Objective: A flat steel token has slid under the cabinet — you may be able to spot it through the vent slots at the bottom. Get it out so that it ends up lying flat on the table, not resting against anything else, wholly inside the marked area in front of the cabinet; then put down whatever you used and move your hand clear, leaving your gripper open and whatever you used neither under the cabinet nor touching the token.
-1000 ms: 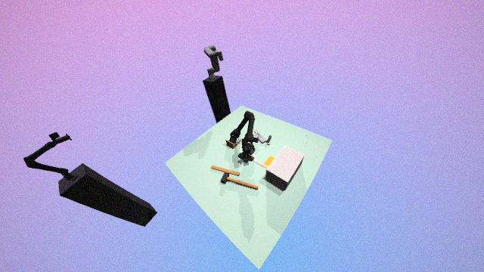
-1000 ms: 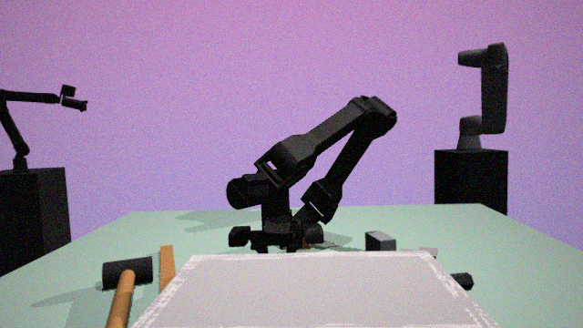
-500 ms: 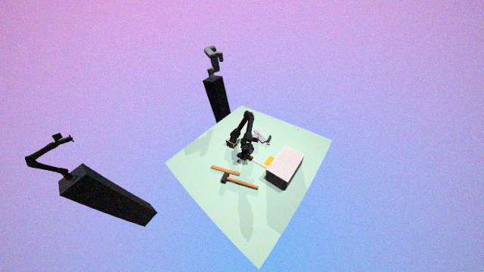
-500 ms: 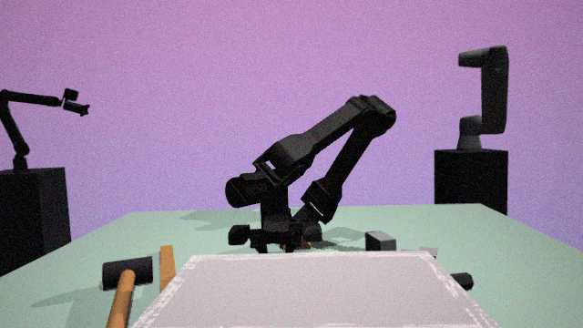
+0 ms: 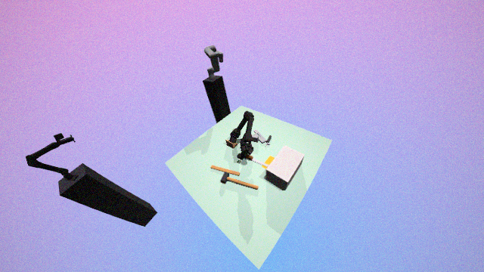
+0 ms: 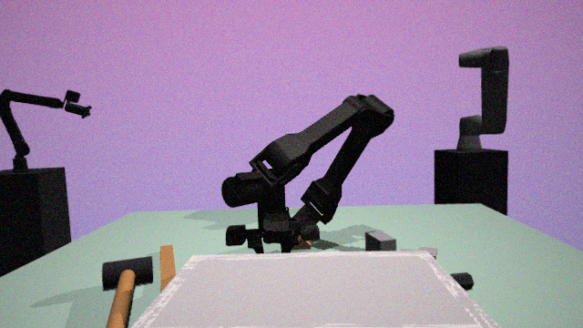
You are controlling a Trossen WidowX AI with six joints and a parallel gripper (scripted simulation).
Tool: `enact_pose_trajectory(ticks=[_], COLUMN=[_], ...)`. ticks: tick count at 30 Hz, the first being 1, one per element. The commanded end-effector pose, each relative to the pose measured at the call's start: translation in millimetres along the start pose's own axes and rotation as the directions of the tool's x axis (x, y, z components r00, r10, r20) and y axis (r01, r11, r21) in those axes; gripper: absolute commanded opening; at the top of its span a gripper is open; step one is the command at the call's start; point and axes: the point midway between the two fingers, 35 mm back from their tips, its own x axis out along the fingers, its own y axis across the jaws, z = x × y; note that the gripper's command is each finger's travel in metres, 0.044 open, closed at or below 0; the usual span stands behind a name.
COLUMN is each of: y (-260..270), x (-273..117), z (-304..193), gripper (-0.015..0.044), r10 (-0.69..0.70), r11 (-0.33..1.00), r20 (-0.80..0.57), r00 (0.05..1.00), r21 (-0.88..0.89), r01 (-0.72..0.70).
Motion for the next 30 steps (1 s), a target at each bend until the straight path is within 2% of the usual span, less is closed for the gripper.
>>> enact_pose_trajectory(ticks=[1,30], y=[-3,-31], x=[0,-2], z=[0,-3], gripper=[0.0000,0.0000], r10=[0.003,0.001], r11=[1.000,0.988], r20=[0.000,-0.001], r00=[1.000,1.000], r21=[-0.024,-0.156], r01=[-0.003,-0.001])
